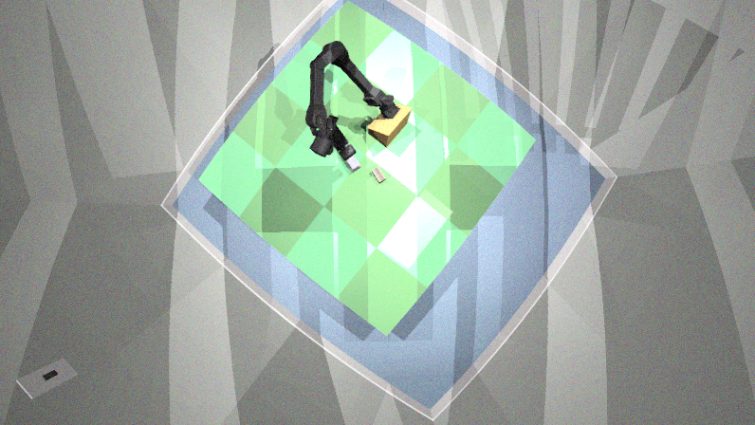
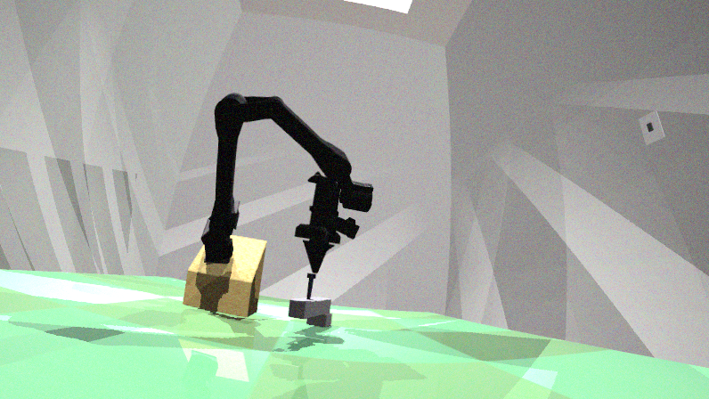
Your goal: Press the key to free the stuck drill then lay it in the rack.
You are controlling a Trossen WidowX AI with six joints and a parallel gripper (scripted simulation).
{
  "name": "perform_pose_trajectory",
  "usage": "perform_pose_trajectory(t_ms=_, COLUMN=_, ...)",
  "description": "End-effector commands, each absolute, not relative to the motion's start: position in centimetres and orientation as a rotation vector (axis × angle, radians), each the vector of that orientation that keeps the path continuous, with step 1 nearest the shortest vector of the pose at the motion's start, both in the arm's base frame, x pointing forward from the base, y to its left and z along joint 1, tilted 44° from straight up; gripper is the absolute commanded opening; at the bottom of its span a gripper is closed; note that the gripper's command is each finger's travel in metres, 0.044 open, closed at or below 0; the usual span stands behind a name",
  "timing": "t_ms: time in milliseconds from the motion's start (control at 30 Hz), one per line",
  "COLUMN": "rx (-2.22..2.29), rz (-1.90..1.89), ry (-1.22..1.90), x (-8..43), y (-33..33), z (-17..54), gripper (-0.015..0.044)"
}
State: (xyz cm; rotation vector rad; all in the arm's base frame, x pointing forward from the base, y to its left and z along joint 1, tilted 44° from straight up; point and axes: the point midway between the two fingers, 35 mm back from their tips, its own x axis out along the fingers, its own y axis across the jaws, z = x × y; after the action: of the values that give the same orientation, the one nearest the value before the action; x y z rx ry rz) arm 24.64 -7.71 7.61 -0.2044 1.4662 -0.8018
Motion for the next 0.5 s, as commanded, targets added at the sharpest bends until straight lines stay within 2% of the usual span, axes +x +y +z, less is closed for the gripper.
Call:
perform_pose_trajectory(t_ms=0, rx=-0.243, rz=-0.946, ry=1.376, x=23.86, y=-7.98, z=9.2, gripper=0.0)
perform_pose_trajectory(t_ms=467, rx=-0.243, rz=-0.944, ry=1.377, x=23.77, y=-8.65, z=8.49, gripper=0.0)
